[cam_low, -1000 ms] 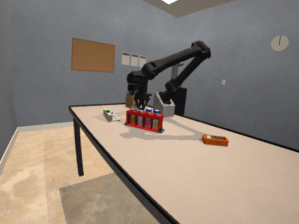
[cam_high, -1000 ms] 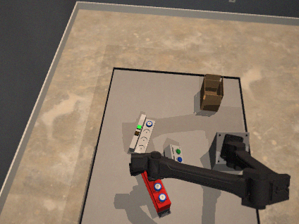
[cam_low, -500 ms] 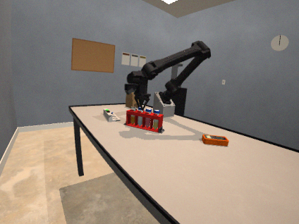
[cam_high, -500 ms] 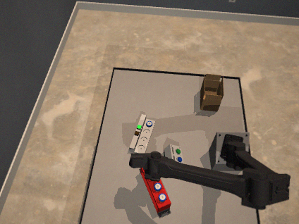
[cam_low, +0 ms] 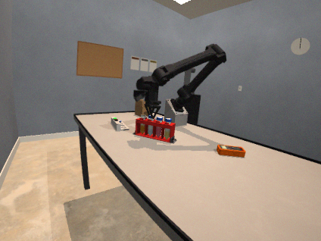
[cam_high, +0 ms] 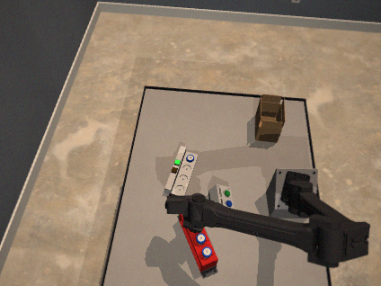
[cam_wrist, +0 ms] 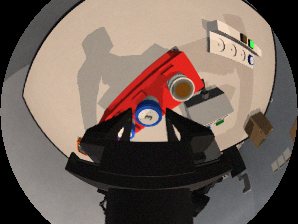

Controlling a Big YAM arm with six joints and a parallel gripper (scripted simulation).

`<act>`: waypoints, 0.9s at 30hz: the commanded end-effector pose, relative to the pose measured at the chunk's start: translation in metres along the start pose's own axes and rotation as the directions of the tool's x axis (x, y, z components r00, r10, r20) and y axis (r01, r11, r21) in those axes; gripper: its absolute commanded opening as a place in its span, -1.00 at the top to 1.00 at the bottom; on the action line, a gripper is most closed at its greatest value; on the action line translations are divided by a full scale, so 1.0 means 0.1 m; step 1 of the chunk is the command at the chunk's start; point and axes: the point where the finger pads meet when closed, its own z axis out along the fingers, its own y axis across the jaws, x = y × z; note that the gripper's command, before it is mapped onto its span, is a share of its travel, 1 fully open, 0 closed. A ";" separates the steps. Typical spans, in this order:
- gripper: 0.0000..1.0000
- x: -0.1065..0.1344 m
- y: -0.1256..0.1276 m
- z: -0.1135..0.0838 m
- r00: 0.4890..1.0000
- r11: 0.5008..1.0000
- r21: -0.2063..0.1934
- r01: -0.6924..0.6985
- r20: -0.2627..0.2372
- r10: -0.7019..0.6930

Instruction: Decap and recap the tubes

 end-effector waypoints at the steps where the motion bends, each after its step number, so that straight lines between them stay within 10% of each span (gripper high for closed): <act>1: 0.02 -0.07 0.05 -0.03 1.000 1.000 -0.005 0.000 0.019 0.000; 17: 0.02 -0.02 0.01 0.01 0.903 0.903 0.002 0.429 0.004 -0.429; 27: 0.02 -0.03 0.04 0.00 0.704 0.704 0.002 0.710 0.000 -0.710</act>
